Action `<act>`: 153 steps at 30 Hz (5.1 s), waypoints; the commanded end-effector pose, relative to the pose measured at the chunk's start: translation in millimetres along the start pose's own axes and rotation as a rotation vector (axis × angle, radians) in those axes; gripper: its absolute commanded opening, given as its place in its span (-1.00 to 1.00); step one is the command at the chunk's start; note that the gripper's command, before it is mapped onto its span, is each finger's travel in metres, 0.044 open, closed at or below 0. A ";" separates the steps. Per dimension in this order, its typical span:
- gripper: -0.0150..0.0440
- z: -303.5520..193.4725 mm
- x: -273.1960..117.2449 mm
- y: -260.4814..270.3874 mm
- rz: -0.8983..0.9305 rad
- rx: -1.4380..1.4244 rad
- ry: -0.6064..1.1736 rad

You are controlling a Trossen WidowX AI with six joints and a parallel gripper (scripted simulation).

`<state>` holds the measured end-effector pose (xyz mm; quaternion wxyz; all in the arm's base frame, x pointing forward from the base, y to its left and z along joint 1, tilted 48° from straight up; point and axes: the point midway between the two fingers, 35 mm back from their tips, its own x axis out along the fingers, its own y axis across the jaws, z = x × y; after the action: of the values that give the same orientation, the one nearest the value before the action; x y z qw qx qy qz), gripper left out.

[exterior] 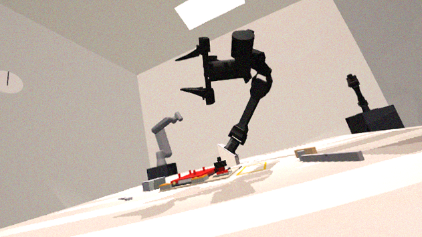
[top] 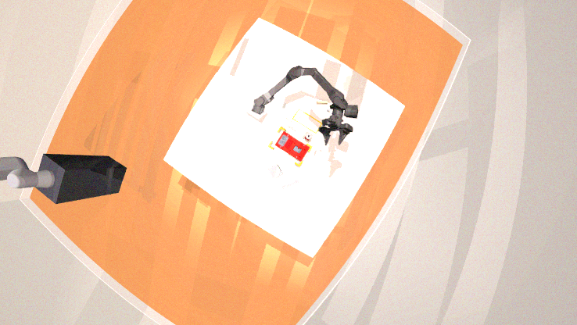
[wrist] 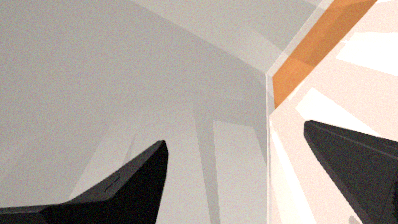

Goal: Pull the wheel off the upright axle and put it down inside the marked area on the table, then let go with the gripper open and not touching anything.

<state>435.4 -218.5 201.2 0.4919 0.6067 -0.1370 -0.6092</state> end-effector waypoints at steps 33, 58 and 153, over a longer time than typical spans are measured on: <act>0.53 -19.2 -44.4 -190.3 -1.019 -0.441 1.359; 0.44 -56.3 -56.1 -250.5 -1.017 -0.448 1.360; -0.49 -40.9 -52.4 -229.1 -1.019 -0.443 1.360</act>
<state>359.9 -47.2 46.7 0.2383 0.7152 0.5974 -0.2736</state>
